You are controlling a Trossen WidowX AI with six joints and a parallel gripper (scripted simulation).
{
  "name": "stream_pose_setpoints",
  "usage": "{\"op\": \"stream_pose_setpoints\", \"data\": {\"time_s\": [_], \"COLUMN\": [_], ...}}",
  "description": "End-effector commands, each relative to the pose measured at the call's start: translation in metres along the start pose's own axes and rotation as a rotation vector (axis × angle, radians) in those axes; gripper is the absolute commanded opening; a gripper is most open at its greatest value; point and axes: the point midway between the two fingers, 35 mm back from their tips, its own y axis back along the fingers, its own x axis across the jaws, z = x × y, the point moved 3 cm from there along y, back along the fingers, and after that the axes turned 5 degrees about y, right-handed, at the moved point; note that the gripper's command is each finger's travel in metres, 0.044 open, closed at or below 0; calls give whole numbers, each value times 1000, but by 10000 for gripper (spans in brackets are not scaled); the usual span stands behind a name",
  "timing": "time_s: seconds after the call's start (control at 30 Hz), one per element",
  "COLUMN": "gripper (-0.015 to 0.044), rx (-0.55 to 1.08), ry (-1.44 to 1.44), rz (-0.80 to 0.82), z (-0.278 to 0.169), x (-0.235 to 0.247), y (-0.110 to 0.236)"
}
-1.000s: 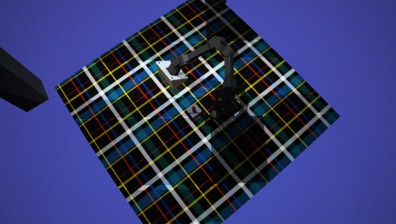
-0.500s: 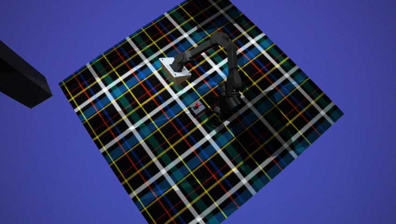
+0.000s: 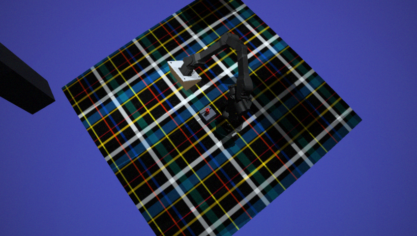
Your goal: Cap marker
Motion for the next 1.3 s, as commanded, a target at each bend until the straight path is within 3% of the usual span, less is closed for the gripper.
{"op": "stream_pose_setpoints", "data": {"time_s": [0.0,1.03,1.27], "gripper": [0,0,0], "rx": [7,10,8], "ry": [-4,-5,-4], "rz": [-8,0,3], "z": [-15,-123,-128], "x": [-10,-48,-49], "y": [7,46,46]}}
